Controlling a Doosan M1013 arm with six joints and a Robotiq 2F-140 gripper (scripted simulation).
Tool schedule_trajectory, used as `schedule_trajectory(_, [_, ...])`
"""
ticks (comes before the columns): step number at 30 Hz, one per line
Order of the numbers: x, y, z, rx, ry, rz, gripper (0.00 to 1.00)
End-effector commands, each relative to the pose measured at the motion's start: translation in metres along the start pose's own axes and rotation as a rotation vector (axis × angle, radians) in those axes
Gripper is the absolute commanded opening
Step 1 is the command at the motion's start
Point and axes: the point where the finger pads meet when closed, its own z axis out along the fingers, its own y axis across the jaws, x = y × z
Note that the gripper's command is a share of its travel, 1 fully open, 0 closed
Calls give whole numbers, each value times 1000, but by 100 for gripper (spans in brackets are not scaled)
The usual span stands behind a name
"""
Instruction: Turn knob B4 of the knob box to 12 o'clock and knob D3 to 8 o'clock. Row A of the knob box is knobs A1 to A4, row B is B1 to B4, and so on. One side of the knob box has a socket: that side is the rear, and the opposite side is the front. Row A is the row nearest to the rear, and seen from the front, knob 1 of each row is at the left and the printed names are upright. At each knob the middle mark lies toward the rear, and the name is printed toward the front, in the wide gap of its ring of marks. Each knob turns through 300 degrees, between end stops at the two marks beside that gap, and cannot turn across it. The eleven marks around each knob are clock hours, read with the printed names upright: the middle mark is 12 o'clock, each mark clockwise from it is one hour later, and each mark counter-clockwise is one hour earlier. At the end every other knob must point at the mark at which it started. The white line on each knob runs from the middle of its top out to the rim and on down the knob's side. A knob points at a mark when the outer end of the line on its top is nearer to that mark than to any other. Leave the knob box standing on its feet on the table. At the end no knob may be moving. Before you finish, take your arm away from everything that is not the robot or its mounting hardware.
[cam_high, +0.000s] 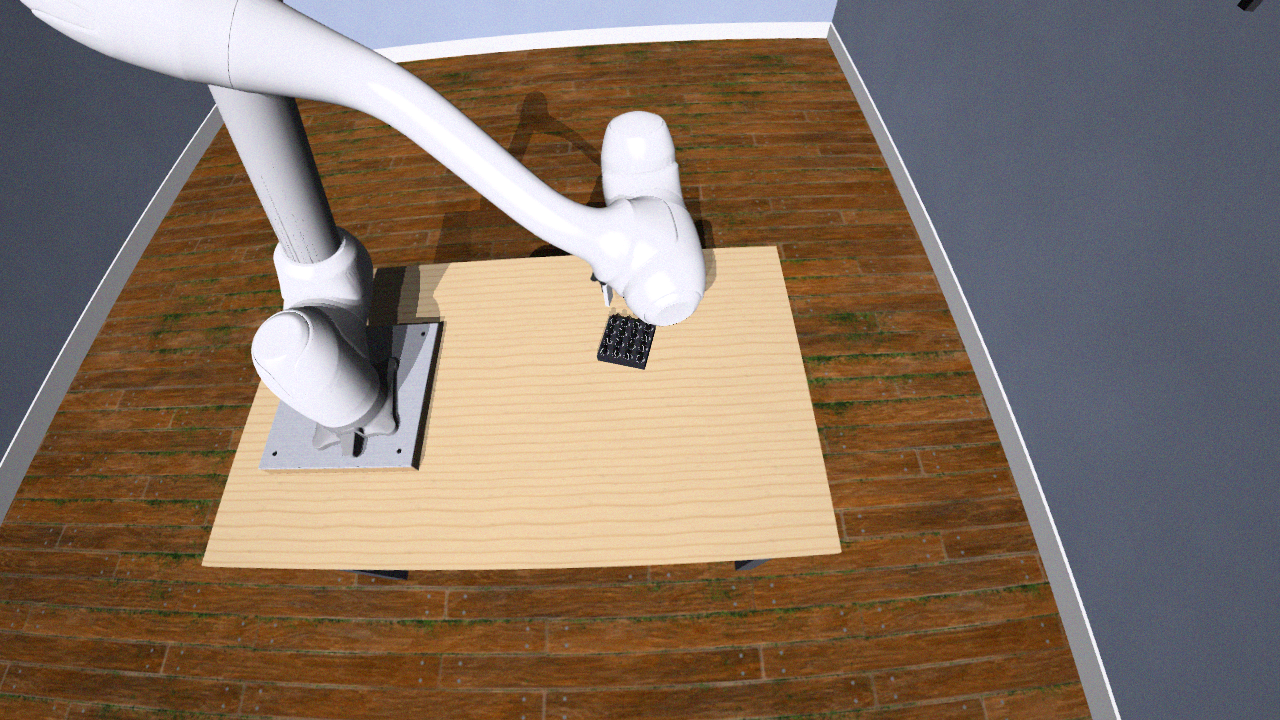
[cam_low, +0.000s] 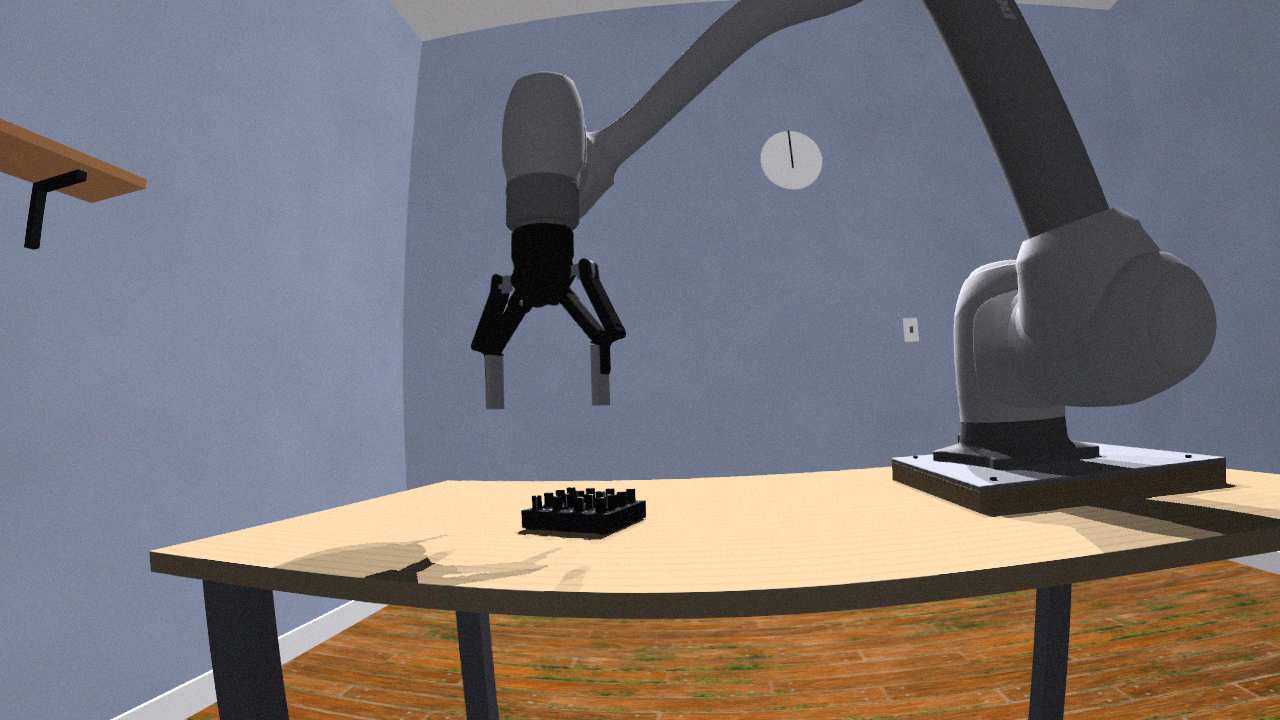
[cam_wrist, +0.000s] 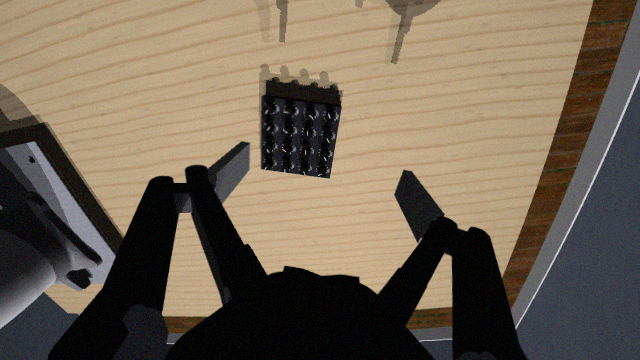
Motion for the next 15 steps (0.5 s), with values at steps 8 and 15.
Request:
schedule_trajectory(8, [0,0,-44,0,0,0,100])
schedule_trajectory(15, [0,0,-53,0,0,0,100])
